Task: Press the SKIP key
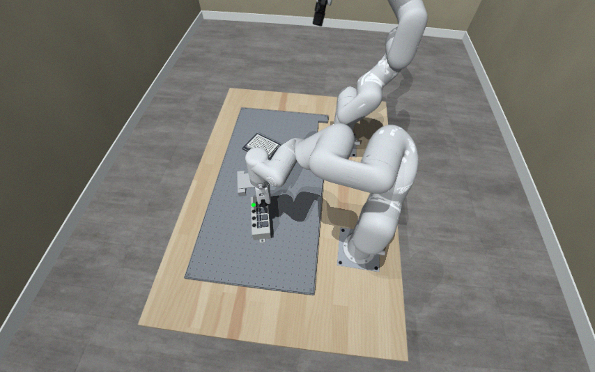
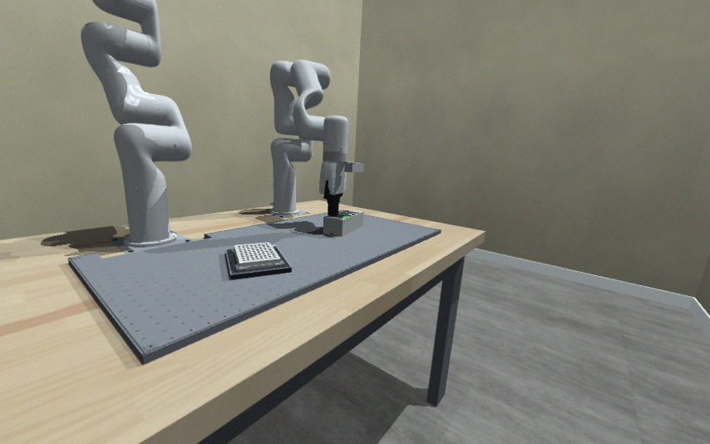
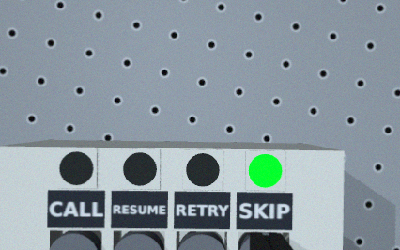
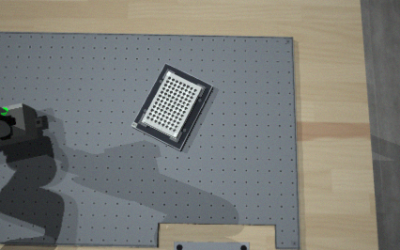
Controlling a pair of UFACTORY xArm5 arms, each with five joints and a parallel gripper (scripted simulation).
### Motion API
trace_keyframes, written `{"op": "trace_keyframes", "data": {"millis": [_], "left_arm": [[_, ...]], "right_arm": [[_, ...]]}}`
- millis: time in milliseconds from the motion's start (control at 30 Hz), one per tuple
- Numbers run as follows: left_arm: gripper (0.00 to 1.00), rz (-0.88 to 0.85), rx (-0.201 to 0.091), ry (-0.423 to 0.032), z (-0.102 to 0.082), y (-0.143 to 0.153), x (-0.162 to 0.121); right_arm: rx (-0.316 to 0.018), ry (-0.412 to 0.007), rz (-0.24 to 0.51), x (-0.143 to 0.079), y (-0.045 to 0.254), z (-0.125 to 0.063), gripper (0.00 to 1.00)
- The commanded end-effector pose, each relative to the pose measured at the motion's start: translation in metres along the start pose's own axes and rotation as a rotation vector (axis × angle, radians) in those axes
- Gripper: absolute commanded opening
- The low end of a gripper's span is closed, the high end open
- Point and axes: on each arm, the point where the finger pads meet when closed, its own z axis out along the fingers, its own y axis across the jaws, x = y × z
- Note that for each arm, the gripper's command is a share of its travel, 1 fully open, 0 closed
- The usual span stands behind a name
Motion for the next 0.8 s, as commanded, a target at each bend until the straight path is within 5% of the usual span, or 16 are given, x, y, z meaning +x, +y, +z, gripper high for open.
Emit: {"op": "trace_keyframes", "data": {"millis": [0, 767], "left_arm": [[0.0, 0.0, -0.001, 0.002, -0.005, 0.0, 0.001], [0.0, 0.0, -0.001, 0.002, -0.04, 0.0, 0.001]], "right_arm": [[0.0, 0.002, 0.0, 0.0, 0.0, 0.0, 1.0], [0.0, 0.002, 0.0, 0.0, 0.0, 0.0, 1.0]]}}
